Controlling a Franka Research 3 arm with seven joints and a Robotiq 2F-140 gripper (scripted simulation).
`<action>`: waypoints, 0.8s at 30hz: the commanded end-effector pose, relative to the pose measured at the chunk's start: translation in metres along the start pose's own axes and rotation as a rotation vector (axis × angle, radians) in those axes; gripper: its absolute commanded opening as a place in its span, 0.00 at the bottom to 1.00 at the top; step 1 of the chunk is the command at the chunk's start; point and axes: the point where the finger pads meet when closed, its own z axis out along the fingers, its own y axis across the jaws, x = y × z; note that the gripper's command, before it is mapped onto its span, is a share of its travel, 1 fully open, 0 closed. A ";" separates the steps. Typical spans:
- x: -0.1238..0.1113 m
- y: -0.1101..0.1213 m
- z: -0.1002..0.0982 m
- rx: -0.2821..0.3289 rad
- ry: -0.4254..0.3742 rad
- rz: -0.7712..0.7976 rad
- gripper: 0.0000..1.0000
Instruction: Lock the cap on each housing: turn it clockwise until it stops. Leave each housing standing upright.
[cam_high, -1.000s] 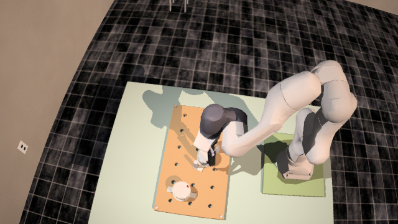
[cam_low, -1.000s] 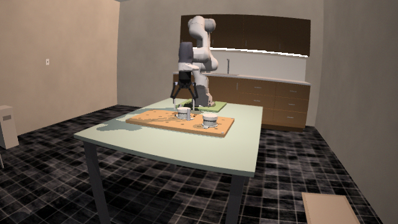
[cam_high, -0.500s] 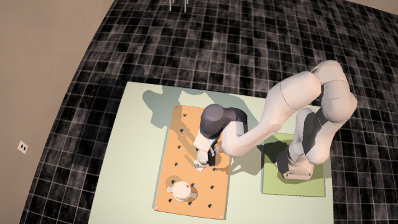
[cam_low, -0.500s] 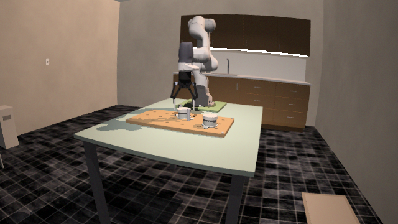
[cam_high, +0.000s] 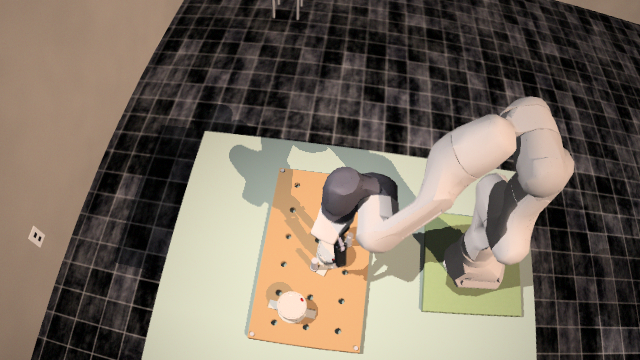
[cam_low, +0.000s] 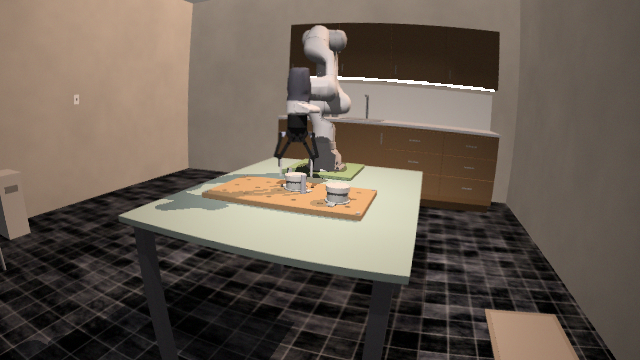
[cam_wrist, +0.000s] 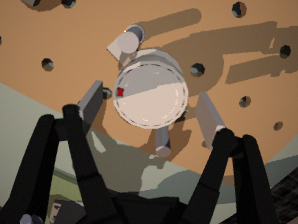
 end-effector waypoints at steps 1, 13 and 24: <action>-0.001 0.000 -0.002 -0.001 -0.002 0.003 0.78; -0.001 0.000 -0.014 -0.001 -0.002 0.003 0.78; -0.001 0.000 -0.037 -0.001 -0.002 0.003 0.78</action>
